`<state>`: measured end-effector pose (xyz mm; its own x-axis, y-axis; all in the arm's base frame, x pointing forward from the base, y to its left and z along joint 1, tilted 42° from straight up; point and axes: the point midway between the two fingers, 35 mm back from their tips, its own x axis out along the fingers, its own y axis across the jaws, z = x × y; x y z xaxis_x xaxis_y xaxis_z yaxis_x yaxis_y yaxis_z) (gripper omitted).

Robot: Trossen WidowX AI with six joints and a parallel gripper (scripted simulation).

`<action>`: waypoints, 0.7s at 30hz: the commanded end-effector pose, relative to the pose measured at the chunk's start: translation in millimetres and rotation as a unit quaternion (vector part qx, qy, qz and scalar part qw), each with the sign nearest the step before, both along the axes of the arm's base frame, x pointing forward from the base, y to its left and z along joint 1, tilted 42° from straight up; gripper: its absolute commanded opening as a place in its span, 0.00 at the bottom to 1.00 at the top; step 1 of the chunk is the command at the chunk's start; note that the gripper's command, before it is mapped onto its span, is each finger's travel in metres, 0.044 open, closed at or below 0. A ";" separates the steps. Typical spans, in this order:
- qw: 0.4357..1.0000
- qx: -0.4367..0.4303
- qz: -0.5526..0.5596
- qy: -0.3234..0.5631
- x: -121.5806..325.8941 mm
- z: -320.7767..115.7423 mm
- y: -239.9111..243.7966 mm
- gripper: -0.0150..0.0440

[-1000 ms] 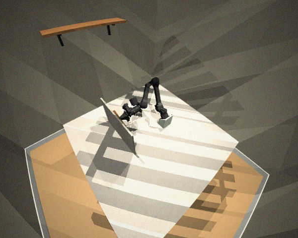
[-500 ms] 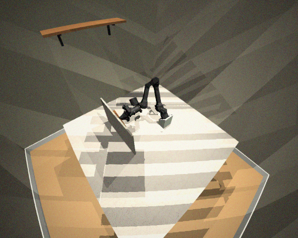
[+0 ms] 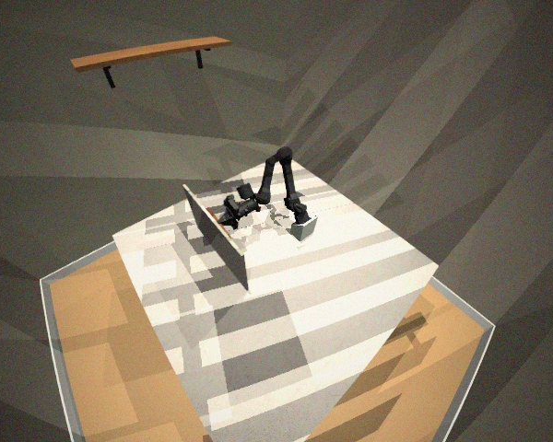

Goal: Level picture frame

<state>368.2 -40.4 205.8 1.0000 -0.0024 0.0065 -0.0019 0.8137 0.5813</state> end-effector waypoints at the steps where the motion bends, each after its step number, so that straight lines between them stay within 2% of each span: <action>1: 1.000 0.015 0.000 0.000 0.0 0.0 -0.3 0.25; 21: 0.998 0.067 0.001 0.000 0.0 -0.4 -1.4 0.25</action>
